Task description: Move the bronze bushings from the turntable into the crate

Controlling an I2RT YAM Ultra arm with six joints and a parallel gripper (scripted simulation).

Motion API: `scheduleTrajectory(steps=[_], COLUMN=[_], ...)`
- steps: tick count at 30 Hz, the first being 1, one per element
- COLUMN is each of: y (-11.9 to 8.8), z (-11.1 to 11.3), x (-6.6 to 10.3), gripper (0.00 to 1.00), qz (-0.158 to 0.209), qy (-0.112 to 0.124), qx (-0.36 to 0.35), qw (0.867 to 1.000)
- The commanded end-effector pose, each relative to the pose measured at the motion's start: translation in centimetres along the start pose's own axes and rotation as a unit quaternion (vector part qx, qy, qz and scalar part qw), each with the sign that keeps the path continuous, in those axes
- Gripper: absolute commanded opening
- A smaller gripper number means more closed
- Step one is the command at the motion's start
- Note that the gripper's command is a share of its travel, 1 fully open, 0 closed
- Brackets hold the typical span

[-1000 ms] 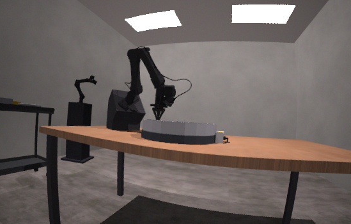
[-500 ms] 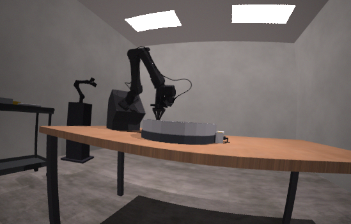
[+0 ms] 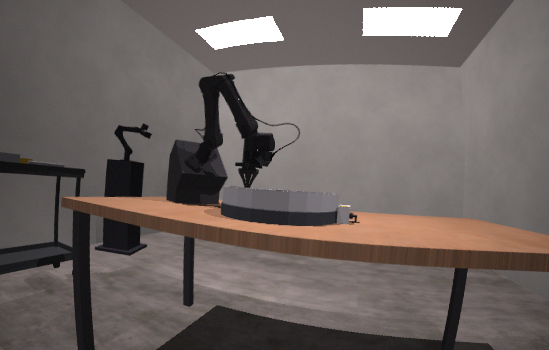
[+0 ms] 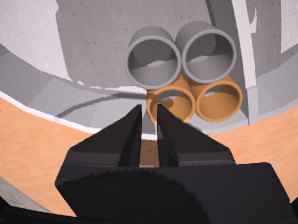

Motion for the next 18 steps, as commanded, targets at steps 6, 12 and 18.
scheduleTrajectory(steps=[6, 12, 18], y=[0.2, 0.5, 0.5], z=[-0.1, -0.2, -0.2], x=[0.1, 0.3, 0.3], gripper=[0.13, 0.13, 0.13], qz=[-0.010, -0.017, -0.016], qy=[0.005, 0.006, 0.005], qx=[-0.004, -0.008, -0.007], qw=[1.000, 1.000, 1.000])
Point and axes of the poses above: the point where the finger pads meet when closed, its own x axis back along the fingers, its own z axis across the jaws, y = z × x, the point moved 8 cm from there along x, back along the fingers, and after that the axes turned 3 degrees about x, right-handed, at the moved point
